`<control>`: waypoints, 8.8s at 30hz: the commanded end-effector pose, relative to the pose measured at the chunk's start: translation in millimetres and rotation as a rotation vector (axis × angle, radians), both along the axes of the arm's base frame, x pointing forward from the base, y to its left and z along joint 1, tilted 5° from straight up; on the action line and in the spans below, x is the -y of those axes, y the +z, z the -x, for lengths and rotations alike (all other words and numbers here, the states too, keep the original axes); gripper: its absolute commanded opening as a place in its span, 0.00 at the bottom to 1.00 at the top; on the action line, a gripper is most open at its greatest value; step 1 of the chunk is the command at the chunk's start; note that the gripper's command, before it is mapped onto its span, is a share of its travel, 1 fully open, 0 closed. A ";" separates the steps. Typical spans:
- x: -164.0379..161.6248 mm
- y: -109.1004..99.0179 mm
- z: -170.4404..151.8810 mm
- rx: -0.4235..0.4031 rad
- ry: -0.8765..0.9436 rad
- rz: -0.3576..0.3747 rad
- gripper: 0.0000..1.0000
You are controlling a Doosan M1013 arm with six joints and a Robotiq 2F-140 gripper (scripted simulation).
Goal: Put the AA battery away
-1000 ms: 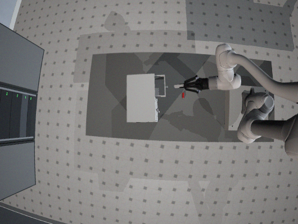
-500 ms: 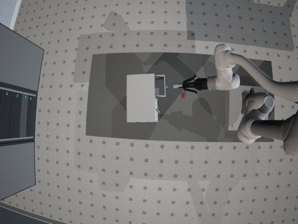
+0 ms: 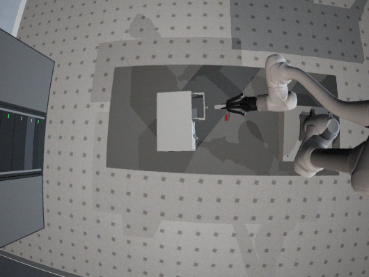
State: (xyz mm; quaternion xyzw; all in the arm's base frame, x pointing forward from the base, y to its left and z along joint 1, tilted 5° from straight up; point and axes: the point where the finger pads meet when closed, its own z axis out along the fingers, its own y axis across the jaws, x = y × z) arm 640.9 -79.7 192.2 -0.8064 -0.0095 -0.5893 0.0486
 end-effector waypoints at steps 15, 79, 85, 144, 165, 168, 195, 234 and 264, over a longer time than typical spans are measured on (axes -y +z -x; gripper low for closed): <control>-0.1 0.2 -2.1 0.000 0.000 0.000 0.00; -5.8 3.7 -83.6 0.000 0.000 0.000 0.00; -6.4 4.0 -91.7 0.000 0.000 0.000 0.00; -7.4 4.6 -105.6 0.000 0.000 0.000 0.00; -7.4 4.6 -105.6 0.000 0.000 0.000 0.00; -7.3 4.6 -105.0 0.000 0.000 0.000 0.00; -2.4 8.0 -40.2 0.000 0.000 0.000 0.00; 2.8 36.5 13.0 -0.210 0.016 0.014 0.00; 9.9 80.8 61.8 -0.772 0.052 0.056 0.00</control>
